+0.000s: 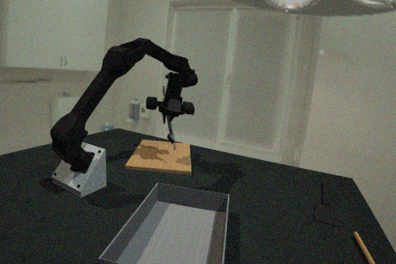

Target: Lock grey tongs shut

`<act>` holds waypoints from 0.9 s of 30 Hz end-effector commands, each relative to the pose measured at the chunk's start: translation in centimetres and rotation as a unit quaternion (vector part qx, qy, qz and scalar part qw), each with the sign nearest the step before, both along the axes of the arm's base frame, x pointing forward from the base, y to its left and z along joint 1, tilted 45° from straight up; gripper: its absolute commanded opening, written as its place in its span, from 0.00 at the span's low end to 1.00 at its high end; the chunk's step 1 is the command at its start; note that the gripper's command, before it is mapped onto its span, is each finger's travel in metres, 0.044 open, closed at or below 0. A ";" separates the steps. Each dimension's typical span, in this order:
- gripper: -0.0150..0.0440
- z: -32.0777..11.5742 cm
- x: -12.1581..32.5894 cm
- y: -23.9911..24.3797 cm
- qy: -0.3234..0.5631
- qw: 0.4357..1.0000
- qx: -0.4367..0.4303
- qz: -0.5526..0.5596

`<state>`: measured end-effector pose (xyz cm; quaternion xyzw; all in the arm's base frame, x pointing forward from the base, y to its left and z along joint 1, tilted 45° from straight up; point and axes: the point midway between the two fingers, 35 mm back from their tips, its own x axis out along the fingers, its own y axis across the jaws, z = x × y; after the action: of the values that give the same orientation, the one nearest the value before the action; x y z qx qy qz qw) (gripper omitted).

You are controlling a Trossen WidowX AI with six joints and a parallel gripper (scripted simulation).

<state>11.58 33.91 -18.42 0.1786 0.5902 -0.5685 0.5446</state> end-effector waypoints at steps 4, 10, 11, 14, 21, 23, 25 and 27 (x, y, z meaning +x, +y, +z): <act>0.00 -0.1 0.2 -0.1 0.023 0.998 0.047 -0.031; 0.00 -0.2 0.5 -0.2 0.041 0.993 0.091 -0.057; 0.00 -0.2 0.5 -0.2 0.044 0.992 0.099 -0.061; 0.00 -0.1 0.7 -0.3 0.052 0.989 0.121 -0.073; 0.00 0.2 0.9 -0.6 0.070 0.978 0.173 -0.096; 0.00 0.3 1.0 -0.7 0.074 0.974 0.188 -0.103; 0.00 0.5 1.1 -0.8 0.079 0.970 0.203 -0.108; 0.00 0.7 1.2 -1.0 0.083 0.966 0.218 -0.114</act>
<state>12.73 33.06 -18.14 0.3007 0.7067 -0.5086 0.3892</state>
